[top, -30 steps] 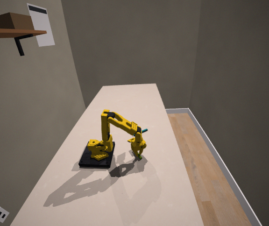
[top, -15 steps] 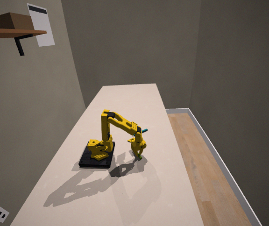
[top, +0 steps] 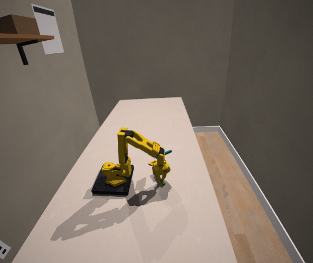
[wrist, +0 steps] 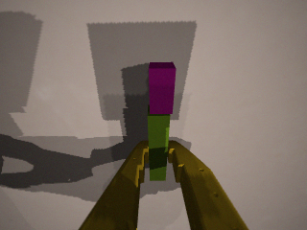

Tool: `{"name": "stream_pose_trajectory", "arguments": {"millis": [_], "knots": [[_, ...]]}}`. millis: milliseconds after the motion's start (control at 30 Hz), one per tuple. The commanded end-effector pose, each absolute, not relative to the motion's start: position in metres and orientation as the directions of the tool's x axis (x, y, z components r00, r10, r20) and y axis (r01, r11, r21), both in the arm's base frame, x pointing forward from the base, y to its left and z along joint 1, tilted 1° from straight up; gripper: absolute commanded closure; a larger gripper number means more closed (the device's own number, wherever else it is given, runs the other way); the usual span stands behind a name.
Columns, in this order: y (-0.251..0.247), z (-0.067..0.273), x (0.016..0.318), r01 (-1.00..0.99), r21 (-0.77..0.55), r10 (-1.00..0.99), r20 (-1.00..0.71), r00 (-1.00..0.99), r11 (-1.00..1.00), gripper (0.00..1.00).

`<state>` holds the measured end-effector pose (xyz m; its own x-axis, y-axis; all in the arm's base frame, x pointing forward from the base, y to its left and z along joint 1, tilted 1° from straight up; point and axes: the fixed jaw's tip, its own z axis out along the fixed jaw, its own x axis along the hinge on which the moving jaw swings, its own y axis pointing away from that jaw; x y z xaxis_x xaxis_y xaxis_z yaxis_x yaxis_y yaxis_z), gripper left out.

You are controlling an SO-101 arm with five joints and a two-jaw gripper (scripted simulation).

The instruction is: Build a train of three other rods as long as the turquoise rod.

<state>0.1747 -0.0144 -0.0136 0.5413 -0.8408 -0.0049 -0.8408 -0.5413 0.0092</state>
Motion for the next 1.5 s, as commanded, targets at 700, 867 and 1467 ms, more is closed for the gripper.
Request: {"name": "stream_pose_trajectory", "arguments": {"millis": [700, 867, 1467], "knots": [[-0.0127, -0.01, 0.1796, -0.84, -0.012, -0.841, 0.009, 0.542, -0.542, 1.0], [-0.0127, -0.01, 0.1796, -0.84, -0.012, -0.841, 0.009, 0.542, -0.542, 0.99], [-0.0127, -0.01, 0.1796, -0.84, -0.012, -0.841, 0.009, 0.542, -0.542, 0.94]]}}
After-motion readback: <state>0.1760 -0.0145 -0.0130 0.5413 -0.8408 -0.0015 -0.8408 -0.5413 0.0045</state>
